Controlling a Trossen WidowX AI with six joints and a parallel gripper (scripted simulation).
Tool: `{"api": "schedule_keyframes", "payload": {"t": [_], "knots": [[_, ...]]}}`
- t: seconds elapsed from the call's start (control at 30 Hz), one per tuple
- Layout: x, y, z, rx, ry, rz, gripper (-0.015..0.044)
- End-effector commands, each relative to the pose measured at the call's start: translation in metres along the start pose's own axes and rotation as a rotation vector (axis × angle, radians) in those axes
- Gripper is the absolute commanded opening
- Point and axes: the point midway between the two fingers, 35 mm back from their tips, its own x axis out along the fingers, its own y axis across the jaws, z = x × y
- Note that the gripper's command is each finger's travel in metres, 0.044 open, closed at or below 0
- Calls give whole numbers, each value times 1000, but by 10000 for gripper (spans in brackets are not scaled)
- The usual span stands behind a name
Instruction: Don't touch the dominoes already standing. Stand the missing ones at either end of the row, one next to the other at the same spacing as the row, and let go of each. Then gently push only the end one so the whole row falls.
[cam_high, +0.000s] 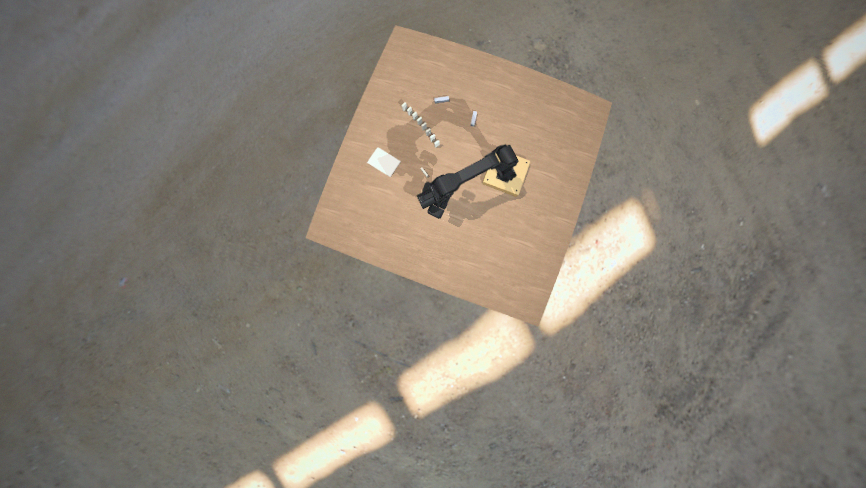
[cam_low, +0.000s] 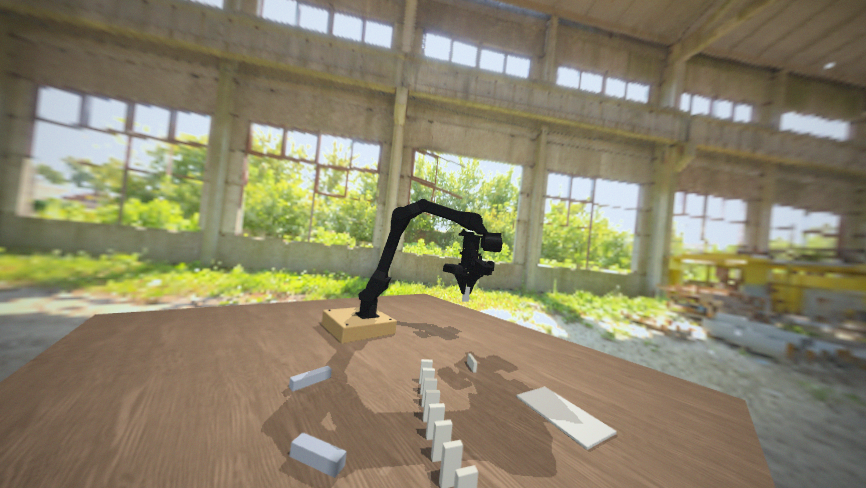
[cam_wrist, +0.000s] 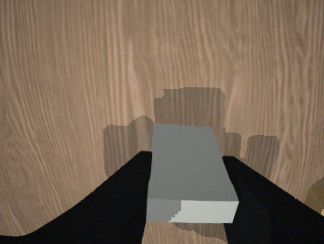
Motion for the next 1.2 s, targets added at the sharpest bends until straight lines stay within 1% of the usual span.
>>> {"api": "schedule_keyframes", "payload": {"t": [0.0, 0.13, 0.27, 0.43, 0.5, 0.67, 1.17], "knots": [[-1, -33, 37, 92, -2, -7, 107], [-1, -84, 78, 208, -6, -11, 107], [-2, -142, 108, 323, -9, -15, 107], [-4, -222, 129, 467, -14, -20, 107], [-4, -243, 132, 506, -15, -21, 107], [-1, -246, 133, 510, -16, -21, 107], [72, -247, 140, 510, -15, -19, 107]]}}
